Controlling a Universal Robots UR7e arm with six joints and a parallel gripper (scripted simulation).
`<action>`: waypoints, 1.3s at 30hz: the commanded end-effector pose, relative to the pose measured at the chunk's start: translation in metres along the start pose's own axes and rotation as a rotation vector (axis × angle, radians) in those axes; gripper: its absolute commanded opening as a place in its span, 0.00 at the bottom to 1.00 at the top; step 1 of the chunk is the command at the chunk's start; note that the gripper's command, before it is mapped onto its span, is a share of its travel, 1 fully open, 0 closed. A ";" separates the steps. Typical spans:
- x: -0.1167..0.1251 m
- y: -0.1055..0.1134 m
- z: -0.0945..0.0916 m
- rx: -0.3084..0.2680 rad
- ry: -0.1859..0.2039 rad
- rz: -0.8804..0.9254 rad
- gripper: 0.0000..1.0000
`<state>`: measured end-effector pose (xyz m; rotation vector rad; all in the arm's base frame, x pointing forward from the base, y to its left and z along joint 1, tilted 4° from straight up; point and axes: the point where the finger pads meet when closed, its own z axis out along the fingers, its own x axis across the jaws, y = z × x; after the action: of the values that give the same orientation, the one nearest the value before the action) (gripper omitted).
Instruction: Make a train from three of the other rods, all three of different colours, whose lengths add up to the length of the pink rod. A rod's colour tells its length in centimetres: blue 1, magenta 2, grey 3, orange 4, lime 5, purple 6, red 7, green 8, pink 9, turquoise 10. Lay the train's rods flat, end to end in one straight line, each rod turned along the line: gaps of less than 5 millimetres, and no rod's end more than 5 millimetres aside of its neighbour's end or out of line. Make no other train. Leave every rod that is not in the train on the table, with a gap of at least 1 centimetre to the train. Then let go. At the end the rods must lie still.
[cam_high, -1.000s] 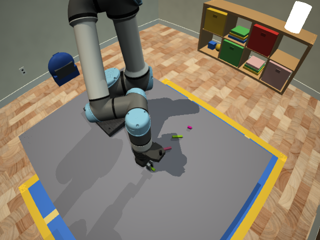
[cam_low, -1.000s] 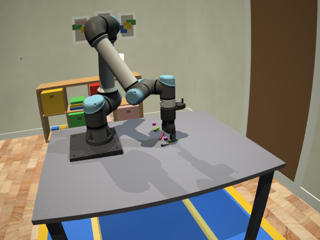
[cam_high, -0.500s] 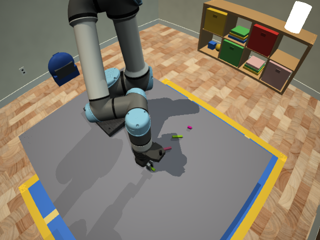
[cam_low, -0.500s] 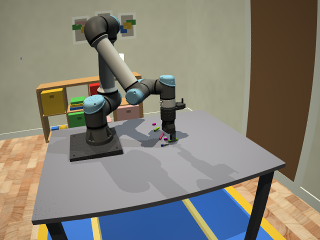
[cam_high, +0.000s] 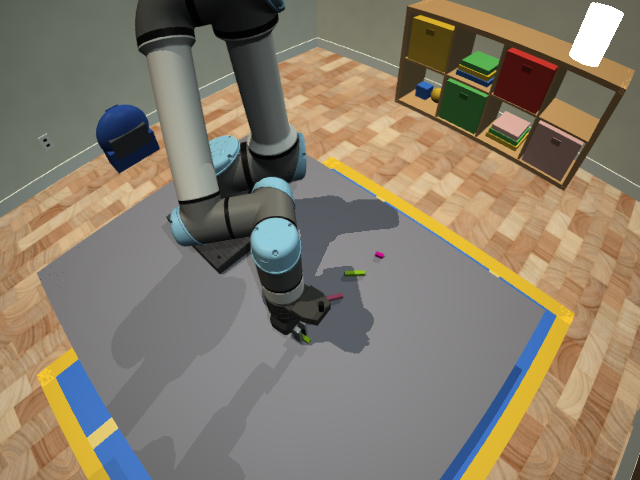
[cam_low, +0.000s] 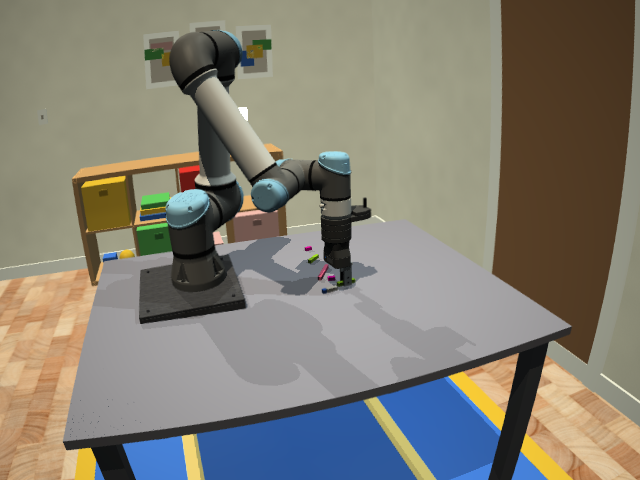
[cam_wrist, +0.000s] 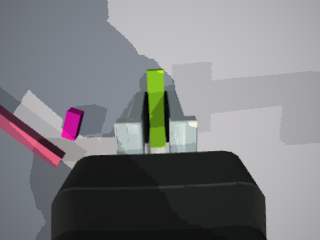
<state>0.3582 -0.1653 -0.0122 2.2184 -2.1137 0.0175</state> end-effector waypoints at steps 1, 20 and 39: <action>0.000 0.000 0.003 0.001 0.001 0.000 0.24; 0.000 0.000 0.008 0.001 0.001 0.000 0.24; 0.000 0.000 0.008 0.001 0.001 0.000 0.24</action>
<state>0.3577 -0.1658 -0.0210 2.2184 -2.1137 0.0169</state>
